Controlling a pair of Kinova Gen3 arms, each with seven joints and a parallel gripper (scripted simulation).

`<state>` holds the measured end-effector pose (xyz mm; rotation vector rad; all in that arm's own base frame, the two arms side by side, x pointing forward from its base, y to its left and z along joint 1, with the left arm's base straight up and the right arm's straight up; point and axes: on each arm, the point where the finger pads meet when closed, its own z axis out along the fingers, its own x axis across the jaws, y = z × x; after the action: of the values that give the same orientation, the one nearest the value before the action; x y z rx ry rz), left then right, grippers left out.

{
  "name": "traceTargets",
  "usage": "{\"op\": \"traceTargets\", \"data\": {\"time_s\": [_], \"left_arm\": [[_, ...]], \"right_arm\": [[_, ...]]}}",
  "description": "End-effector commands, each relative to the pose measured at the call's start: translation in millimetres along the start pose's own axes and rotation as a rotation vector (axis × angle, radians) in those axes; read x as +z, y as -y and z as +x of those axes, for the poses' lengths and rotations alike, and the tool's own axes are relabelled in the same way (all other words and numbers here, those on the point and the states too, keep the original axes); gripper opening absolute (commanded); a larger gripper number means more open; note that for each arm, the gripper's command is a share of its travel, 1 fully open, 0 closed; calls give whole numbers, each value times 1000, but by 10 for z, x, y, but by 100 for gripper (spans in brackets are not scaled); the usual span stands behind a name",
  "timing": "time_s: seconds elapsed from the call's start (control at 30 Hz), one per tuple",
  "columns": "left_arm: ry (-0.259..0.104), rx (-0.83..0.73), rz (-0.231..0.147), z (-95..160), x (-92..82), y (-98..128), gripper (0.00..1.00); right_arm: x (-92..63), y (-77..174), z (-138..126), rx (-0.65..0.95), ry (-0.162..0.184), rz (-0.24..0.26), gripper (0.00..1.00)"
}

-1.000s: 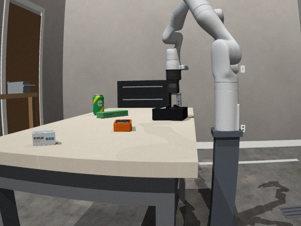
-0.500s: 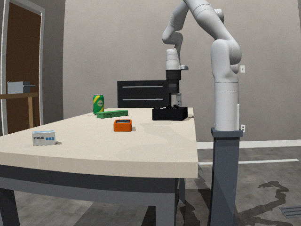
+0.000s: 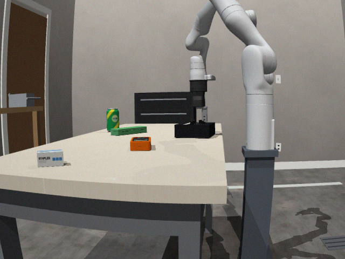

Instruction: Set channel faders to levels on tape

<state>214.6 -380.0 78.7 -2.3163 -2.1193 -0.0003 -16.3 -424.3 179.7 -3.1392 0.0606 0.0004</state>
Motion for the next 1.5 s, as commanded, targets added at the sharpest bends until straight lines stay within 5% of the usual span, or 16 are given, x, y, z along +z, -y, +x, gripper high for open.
{"op": "traceTargets", "data": {"time_s": [0.0,1.47], "left_arm": [[2,0,-1,-5,-8,-13,0],[2,0,-1,-5,-8,-178,0]], "right_arm": [[-7,-4,0,0,0,-2,100],[-7,-4,0,0,0,-2,100]]}}
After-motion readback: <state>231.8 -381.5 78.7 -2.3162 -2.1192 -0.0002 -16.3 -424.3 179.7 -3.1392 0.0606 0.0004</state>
